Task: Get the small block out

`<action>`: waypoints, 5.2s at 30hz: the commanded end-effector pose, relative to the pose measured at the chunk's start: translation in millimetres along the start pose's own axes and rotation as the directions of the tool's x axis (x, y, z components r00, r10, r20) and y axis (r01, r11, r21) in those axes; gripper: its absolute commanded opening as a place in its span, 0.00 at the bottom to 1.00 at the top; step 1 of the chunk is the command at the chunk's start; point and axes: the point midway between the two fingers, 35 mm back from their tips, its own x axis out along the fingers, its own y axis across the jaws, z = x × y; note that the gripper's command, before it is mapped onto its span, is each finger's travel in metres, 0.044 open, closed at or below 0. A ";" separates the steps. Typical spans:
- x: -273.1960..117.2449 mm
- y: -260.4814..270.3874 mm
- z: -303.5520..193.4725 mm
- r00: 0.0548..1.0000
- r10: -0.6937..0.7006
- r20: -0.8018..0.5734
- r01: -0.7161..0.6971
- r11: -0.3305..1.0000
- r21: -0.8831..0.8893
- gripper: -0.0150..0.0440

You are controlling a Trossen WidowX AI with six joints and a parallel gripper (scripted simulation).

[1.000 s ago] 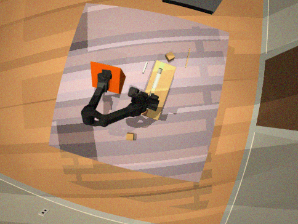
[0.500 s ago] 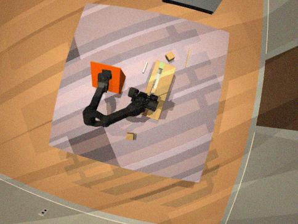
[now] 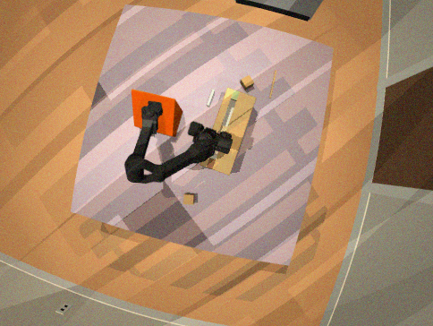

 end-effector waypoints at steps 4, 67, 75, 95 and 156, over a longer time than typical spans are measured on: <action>6.7 -0.2 -18.8 1.000 -0.001 -0.006 0.001 1.000 -0.002 0.93; -9.8 -10.7 -178.7 0.997 -0.003 -0.073 -0.002 0.998 -0.068 0.80; -8.0 -18.0 -186.6 0.999 0.024 -0.026 -0.035 0.804 -0.593 0.74; -4.2 -35.8 -202.9 0.964 0.199 0.176 0.246 -0.919 -0.309 0.74; 90.3 -50.3 -187.6 0.866 0.407 0.291 -0.320 0.004 0.947 0.74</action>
